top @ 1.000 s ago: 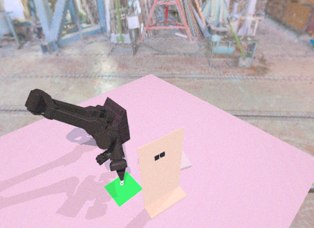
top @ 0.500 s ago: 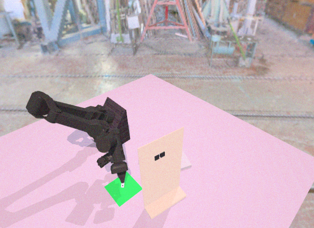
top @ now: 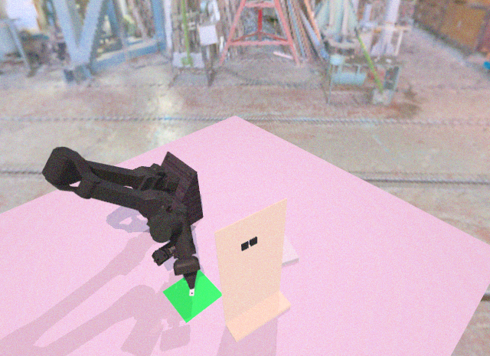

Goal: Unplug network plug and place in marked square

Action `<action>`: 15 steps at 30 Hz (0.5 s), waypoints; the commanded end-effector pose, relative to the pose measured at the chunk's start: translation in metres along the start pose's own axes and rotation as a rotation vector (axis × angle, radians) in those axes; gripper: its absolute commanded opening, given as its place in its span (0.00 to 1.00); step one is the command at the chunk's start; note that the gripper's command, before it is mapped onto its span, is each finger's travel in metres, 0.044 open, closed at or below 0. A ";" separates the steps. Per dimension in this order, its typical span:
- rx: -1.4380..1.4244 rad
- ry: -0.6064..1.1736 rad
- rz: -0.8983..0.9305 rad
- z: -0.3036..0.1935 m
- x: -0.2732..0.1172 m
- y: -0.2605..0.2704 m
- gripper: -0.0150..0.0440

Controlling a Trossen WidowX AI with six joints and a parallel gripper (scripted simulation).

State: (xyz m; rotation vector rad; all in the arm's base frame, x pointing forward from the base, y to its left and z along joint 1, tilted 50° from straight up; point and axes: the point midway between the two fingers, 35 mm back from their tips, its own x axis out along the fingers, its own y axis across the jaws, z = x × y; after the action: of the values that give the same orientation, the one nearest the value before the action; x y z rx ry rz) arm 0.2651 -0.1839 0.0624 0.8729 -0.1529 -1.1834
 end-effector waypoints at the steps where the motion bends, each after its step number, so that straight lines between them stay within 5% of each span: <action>1: -0.009 0.002 -0.004 0.000 0.003 -0.005 0.25; 15: -0.011 -0.001 -0.001 0.002 0.012 -0.012 0.25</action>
State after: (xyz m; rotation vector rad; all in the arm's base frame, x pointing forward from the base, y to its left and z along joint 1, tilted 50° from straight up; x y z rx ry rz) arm 0.2608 -0.1947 0.0537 0.8675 -0.1539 -1.1837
